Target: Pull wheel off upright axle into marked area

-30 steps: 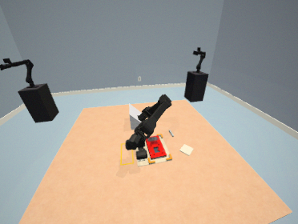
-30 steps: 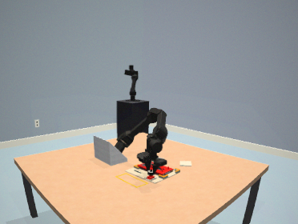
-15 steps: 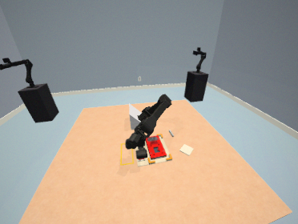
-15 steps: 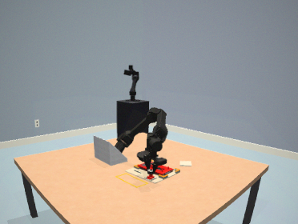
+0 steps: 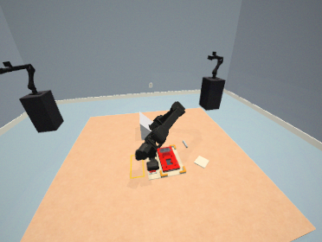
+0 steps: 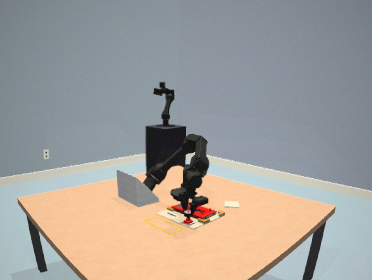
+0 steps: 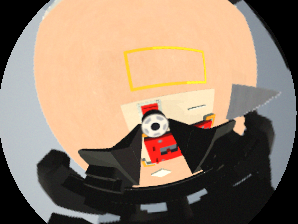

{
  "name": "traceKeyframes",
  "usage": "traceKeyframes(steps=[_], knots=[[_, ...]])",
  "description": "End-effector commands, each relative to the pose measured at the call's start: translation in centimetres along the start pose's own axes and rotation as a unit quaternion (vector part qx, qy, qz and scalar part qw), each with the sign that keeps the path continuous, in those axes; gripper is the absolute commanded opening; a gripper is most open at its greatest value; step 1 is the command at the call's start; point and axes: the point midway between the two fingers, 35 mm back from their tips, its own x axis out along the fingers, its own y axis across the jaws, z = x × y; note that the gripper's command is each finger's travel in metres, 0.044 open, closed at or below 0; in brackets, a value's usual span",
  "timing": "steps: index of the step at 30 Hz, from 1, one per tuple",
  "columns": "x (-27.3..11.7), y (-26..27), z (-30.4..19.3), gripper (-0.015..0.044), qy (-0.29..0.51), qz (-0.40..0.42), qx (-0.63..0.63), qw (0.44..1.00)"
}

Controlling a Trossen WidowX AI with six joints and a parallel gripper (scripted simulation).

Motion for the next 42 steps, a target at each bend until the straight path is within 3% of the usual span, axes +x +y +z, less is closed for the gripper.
traceKeyframes(steps=[1, 42], knots=[[-0.3, 0.1, 0.0, 0.0000, -0.002, 0.002, -0.004, 1.000], [-1.6, 0.1, 0.0, 0.0000, -0.001, 0.002, -0.002, 1.000]])
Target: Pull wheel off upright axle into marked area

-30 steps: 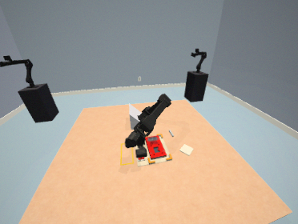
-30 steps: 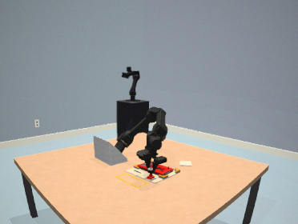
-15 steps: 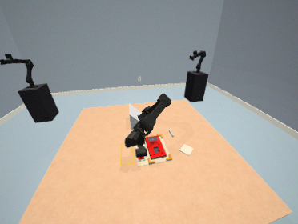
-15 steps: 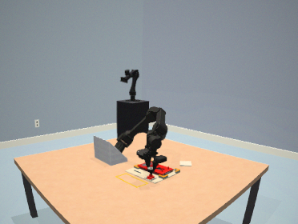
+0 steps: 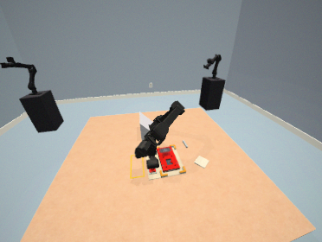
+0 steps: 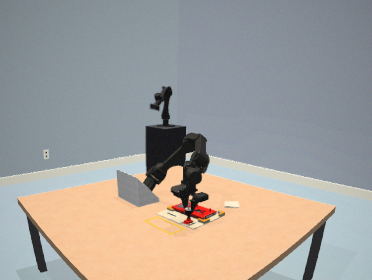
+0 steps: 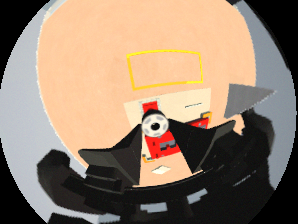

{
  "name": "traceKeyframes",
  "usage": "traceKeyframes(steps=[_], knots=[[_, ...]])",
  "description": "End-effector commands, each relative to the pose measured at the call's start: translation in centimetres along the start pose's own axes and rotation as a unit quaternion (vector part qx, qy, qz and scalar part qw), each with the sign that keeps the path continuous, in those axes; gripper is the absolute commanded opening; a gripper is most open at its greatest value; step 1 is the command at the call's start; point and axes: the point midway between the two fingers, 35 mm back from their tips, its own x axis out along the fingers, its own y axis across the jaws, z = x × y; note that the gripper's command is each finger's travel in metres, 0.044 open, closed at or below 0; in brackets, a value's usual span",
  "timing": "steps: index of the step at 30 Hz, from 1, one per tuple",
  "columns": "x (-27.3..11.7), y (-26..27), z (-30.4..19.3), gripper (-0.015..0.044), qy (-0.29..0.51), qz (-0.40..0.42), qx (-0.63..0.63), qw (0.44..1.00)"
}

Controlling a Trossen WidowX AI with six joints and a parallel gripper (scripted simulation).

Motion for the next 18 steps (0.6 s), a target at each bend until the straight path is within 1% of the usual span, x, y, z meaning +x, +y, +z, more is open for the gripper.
traceKeyframes(steps=[1, 13, 18], knots=[[-0.2, 0.0, 0.0, 0.0000, -0.002, -0.001, -0.004, 1.000], [-0.6, 0.0, 0.0, 0.0000, -0.001, -0.001, -0.003, 1.000], [-1.9, 0.0, 0.0, 0.0000, -0.002, -0.001, -0.003, 1.000]])
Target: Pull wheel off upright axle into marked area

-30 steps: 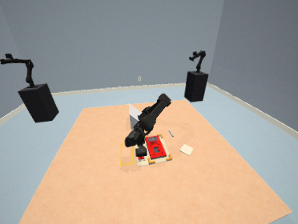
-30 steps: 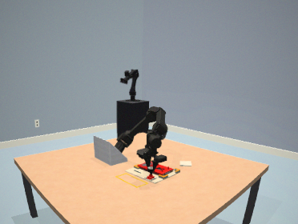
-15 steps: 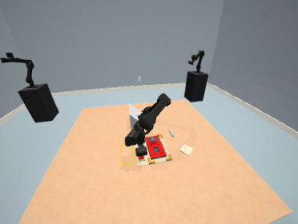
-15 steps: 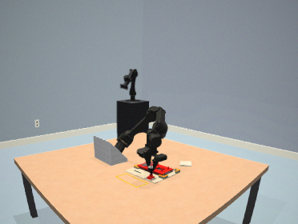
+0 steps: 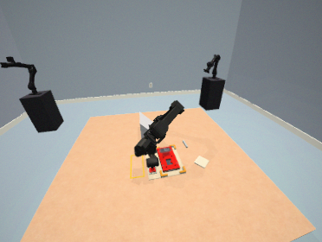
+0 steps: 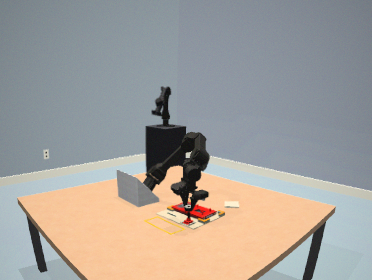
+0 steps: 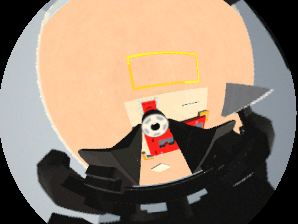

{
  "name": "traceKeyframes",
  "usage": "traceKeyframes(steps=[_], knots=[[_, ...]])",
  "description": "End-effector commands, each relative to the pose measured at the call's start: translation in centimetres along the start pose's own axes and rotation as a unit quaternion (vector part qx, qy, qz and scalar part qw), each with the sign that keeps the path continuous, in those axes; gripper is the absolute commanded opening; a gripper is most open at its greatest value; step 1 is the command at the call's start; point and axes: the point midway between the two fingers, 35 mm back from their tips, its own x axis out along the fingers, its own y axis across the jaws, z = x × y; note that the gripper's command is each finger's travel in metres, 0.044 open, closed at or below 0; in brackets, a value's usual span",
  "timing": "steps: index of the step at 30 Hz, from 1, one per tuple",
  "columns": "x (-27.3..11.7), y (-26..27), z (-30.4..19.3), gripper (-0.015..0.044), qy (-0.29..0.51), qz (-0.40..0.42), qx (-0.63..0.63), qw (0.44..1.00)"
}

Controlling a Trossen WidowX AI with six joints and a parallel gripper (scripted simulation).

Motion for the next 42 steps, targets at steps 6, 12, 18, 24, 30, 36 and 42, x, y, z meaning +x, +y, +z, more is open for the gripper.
traceKeyframes(steps=[6, 12, 18, 24, 30, 36, 42], knots=[[-2.6, 0.1, 0.0, 0.0000, -0.003, 0.001, -0.004, 1.000], [-2.3, -1.0, 2.2, 0.0000, -0.005, 0.003, -0.001, 1.000], [-2.7, -2.6, 4.9, 0.0000, -0.007, 0.002, -0.001, 1.000], [-2.9, -4.4, 7.5, 0.0000, -0.007, 0.001, -0.002, 1.000], [-3.1, -6.2, 9.5, 0.0000, -0.006, 0.000, -0.003, 1.000], [-2.6, -6.2, 9.6, 0.0000, -0.006, 0.000, -0.003, 1.000], [-1.1, -6.2, 9.6, 0.0000, -0.006, 0.000, -0.004, 1.000]])
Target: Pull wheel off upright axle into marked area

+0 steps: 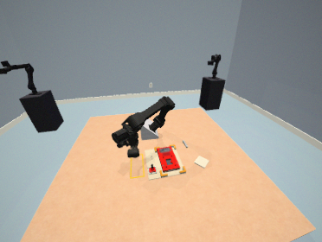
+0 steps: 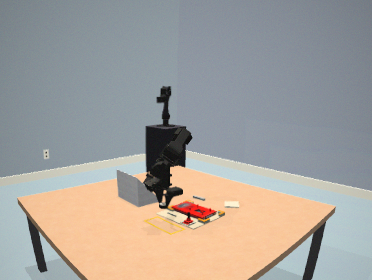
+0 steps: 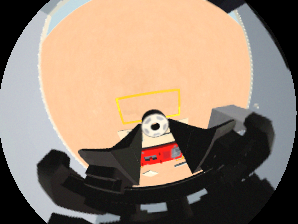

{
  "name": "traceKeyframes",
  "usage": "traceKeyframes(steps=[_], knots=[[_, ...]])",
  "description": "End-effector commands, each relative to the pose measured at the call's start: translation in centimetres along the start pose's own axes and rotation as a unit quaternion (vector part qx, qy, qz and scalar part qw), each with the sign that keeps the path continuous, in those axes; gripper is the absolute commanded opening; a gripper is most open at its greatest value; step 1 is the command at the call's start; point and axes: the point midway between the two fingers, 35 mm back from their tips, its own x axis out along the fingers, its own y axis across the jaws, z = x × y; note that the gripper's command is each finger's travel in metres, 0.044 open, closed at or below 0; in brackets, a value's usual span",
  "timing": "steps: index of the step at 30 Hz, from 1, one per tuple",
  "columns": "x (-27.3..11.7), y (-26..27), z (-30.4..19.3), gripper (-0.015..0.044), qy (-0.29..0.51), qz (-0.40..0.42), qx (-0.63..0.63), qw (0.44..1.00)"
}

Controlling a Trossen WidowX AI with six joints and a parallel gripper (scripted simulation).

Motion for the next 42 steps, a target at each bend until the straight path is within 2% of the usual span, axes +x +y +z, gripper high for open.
traceKeyframes(steps=[1, 17, 22, 33, 42], knots=[[1.0, -0.2, -0.1, 0.0000, 0.005, -0.003, 0.005, 1.000], [9.1, -0.2, -0.2, 0.0000, 0.007, -0.002, 0.005, 1.000], [9.4, -0.2, -0.3, 0.0000, 0.007, -0.002, 0.005, 1.000], [8.9, -0.1, -0.3, 0.0289, 0.005, -0.003, 0.000, 1.000], [3.1, -0.1, -0.2, 0.0300, 0.006, -0.003, 0.005, 1.000]])
